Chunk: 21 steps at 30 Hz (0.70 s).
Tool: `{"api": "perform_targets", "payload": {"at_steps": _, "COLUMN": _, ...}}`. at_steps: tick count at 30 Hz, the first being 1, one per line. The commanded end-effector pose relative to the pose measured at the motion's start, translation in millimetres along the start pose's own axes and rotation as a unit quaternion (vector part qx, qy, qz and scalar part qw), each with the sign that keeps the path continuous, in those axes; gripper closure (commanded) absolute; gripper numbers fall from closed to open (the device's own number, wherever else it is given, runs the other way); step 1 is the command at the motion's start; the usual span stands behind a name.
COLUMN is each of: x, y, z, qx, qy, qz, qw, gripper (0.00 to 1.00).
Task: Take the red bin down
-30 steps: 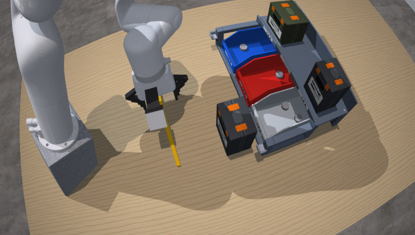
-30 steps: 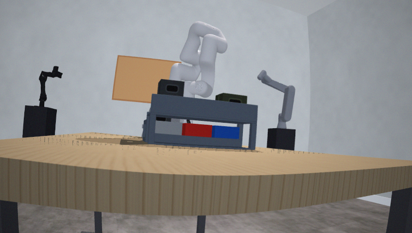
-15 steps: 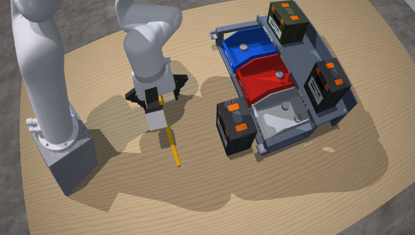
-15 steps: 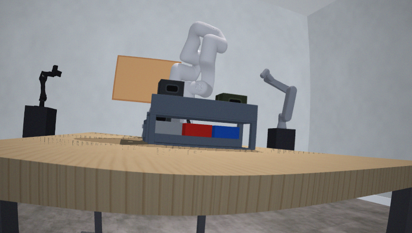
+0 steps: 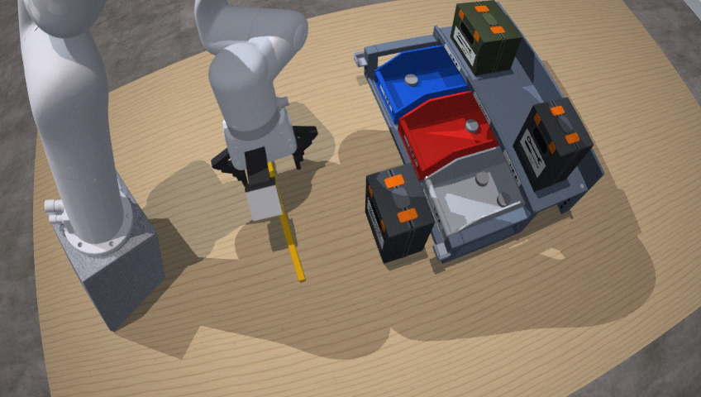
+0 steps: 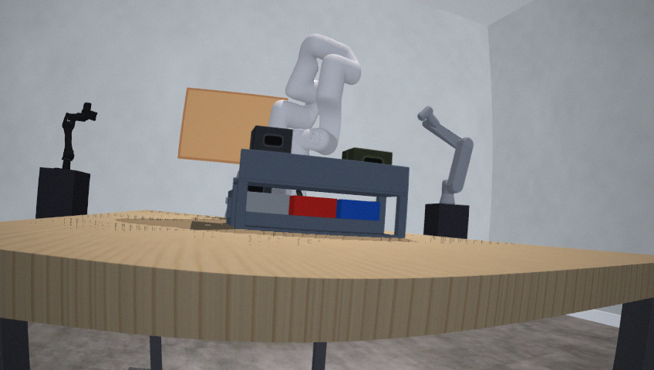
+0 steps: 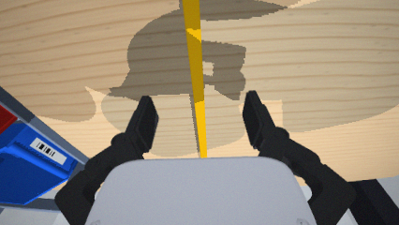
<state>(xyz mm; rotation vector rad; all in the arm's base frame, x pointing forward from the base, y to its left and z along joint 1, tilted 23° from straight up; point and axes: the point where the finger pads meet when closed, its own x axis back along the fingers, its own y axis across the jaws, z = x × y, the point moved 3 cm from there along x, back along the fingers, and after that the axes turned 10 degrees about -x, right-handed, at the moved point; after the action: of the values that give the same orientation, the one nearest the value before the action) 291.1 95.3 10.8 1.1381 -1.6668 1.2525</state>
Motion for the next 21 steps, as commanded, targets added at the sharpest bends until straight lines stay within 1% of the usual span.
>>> {"api": "perform_targets", "payload": {"at_steps": 1, "x": 0.3, "y": -0.4, "z": -0.2, "qx": 0.000, "qy": 0.000, "qz": 0.001, "qw": 1.000, "gripper": 0.00}}
{"api": "perform_targets", "payload": {"at_steps": 3, "x": 0.3, "y": -0.4, "z": -0.2, "qx": 0.000, "qy": 0.000, "qz": 0.001, "qw": 1.000, "gripper": 0.00}}
{"api": "perform_targets", "payload": {"at_steps": 8, "x": 50.3, "y": 0.0, "z": -0.3, "qx": 0.000, "qy": 0.000, "qz": 0.001, "qw": 1.000, "gripper": 0.00}}
{"api": "perform_targets", "payload": {"at_steps": 20, "x": 50.3, "y": 0.0, "z": -0.3, "qx": 0.000, "qy": 0.000, "qz": 0.001, "qw": 1.000, "gripper": 0.00}}
{"api": "perform_targets", "payload": {"at_steps": 21, "x": 60.7, "y": 1.0, "z": -0.6, "qx": 0.001, "qy": 0.003, "qz": 0.013, "qw": 1.000, "gripper": 0.00}}
